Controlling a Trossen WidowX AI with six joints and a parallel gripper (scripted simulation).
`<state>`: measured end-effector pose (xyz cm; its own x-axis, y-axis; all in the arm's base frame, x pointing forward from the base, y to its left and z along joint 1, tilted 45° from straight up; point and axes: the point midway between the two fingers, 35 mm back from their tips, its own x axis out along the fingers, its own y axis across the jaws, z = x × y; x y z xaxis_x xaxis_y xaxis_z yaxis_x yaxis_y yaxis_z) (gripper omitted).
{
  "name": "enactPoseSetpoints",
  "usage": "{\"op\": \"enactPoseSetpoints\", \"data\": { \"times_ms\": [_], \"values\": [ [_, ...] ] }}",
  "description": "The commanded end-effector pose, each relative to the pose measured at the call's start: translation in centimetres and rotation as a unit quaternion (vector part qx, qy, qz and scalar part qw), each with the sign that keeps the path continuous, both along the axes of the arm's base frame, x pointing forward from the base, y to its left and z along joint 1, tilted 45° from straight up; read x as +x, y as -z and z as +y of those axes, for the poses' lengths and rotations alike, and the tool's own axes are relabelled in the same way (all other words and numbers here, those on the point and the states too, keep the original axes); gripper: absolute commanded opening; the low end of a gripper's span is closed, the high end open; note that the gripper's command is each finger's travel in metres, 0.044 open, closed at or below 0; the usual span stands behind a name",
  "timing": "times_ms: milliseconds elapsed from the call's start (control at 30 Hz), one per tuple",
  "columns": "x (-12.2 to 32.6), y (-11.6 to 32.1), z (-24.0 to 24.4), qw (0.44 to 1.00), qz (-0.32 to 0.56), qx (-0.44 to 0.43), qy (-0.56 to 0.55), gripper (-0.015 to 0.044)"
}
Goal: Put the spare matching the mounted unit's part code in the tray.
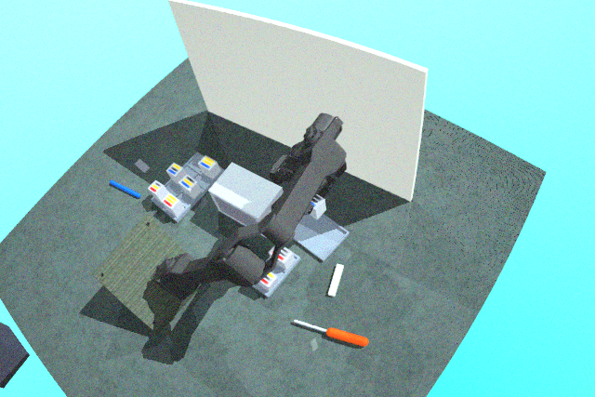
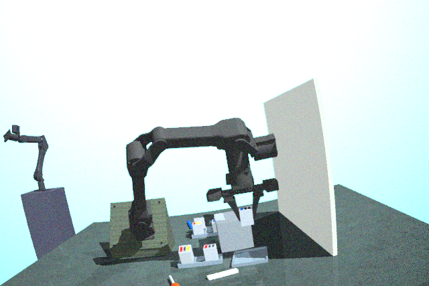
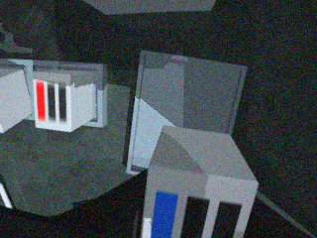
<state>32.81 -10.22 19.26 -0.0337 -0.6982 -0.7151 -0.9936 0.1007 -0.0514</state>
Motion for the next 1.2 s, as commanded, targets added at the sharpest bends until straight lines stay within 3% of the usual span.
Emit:
{"op": "enactPoseSetpoints", "data": {
  "times_ms": [0,1167],
  "values": [
    [-0.1,0.2,-0.2,1.0,0.002,-0.002,-0.002,0.0],
    [0.0,2.1,-2.1,1.0,0.001,-0.001,-0.002,0.0]
  ]
}}
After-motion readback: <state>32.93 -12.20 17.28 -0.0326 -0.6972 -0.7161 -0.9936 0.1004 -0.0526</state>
